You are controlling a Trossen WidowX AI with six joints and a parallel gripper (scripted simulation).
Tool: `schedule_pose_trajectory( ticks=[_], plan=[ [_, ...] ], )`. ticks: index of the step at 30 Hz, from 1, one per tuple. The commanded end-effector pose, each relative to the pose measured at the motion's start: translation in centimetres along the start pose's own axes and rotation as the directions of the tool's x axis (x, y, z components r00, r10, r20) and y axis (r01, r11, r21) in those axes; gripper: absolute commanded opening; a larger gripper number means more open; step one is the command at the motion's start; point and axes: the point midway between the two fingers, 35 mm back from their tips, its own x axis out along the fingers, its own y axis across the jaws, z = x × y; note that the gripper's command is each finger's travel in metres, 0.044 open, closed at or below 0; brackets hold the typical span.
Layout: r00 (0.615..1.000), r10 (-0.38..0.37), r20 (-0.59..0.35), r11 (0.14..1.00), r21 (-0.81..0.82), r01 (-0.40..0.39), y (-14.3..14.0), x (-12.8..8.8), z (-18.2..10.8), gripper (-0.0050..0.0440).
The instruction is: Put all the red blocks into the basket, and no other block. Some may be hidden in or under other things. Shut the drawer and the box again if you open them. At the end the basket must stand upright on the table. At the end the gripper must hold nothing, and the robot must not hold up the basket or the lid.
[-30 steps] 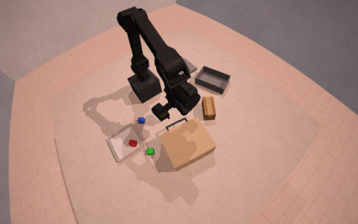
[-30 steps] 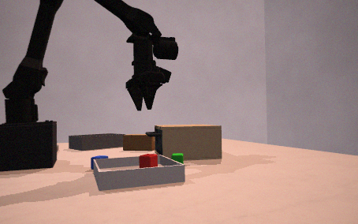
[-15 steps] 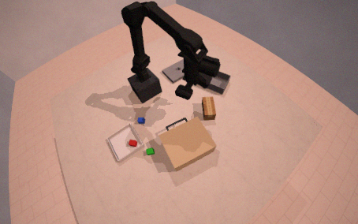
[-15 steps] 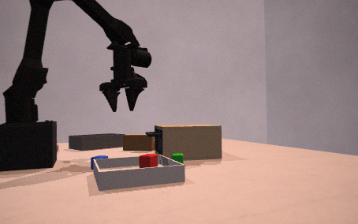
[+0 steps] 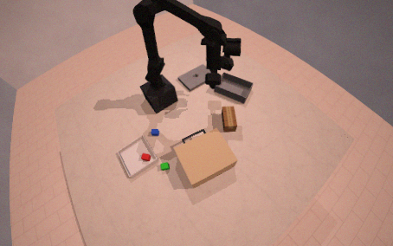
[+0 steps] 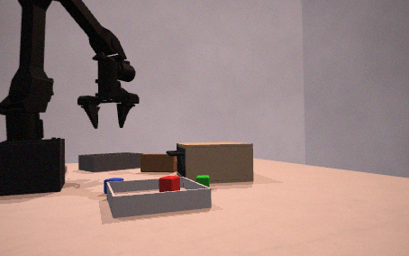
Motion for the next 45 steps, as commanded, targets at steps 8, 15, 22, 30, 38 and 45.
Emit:
schedule_pose_trajectory(
  ticks=[8, 15, 22, 30, 38, 45],
  plan=[
    [1.0, 0.002, -0.003, 0.932, -0.362, -0.003, 9.9, 0.1, -3.6, 0.044],
    [1.0, 0.002, -0.003, 0.842, -0.54, -0.003, 12.8, 0.1, -5.9, 0.044],
    [1.0, 0.002, -0.003, 0.761, -0.649, -0.003, 16.7, 0.0, -9.4, 0.044],
    [1.0, 0.002, -0.003, 0.761, -0.649, -0.003, 16.7, 0.0, -9.4, 0.044],
    [1.0, 0.002, -0.003, 0.761, -0.649, -0.003, 16.7, 5.4, -9.4, 0.044],
    [1.0, 0.002, -0.003, 0.761, -0.649, -0.003, 16.7, 8.2, -9.4, 0.044]
  ],
)
